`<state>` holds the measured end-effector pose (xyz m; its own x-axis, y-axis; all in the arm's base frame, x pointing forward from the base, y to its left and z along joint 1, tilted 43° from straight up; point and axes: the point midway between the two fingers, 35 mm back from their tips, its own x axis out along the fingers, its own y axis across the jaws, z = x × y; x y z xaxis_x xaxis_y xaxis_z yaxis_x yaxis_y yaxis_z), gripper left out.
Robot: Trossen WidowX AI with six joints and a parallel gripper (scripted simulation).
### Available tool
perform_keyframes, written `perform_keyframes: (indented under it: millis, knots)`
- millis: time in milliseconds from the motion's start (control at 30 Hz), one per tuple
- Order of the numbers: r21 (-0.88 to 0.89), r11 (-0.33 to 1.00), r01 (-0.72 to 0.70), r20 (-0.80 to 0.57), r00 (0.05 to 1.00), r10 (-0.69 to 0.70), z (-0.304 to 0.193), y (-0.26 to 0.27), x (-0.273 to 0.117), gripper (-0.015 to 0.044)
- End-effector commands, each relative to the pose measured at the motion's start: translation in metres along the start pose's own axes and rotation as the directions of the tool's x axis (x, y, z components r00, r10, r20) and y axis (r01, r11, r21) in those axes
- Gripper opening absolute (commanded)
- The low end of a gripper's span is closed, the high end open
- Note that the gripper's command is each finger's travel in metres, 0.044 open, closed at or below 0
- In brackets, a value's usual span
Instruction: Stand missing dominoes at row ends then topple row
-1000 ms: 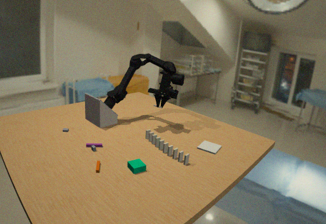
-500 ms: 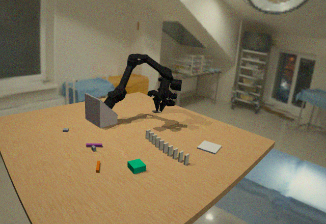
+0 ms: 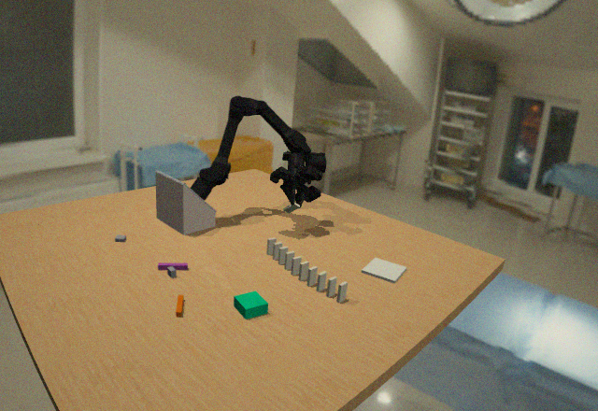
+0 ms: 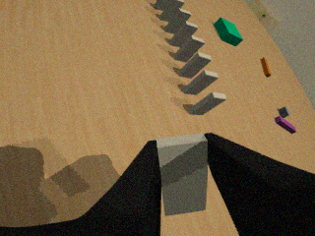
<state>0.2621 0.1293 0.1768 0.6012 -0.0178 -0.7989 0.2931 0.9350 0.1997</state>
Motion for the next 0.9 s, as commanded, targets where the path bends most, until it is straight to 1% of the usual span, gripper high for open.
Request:
perform_keyframes:
  millis: [0,200,400,867]
  knots:
    - [0.034,0.999,-0.007,0.097,0.995,0.004,0.001,0.001,-0.004,0.0107]
    - [0.09,0.995,-0.038,0.239,0.971,0.016,0.002,0.006,-0.011,0.0107]
    - [0.152,0.984,-0.096,0.372,0.928,0.033,0.001,0.009,-0.021,0.0107]
    - [0.293,0.903,-0.315,0.633,0.771,0.063,-0.005,0.008,-0.053,0.0107]
